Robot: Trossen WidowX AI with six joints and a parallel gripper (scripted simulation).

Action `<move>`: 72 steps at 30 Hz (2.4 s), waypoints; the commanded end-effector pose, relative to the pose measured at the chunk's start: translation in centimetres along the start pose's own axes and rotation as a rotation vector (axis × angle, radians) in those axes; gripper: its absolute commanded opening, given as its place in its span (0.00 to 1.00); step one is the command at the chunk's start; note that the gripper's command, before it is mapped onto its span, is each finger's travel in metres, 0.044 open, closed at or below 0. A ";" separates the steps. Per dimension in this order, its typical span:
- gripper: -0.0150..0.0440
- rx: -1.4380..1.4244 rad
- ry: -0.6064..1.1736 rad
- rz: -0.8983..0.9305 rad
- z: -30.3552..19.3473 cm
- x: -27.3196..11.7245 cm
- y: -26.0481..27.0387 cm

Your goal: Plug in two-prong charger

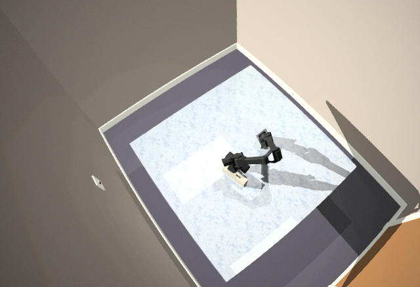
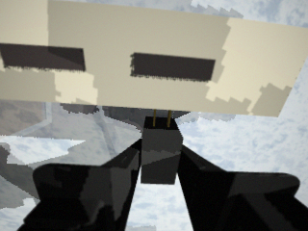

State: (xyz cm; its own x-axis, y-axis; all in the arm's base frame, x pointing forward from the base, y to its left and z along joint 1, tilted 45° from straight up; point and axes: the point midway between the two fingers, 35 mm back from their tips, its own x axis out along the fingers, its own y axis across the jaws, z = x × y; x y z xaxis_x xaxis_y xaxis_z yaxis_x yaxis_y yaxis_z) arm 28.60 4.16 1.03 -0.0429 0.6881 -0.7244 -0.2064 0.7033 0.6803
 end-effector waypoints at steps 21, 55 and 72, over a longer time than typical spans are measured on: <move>0.25 0.005 -0.002 0.006 0.5 0.0 0.1; 0.25 0.005 -0.002 0.006 1.6 -0.1 0.1; 0.25 0.004 -0.002 0.006 2.2 -0.2 0.1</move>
State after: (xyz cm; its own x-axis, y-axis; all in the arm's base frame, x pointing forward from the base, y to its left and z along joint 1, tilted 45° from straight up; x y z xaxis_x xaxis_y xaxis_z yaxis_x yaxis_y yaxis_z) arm 30.18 4.40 1.34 -0.0523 0.6905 -0.7215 -0.1959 0.7013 0.6854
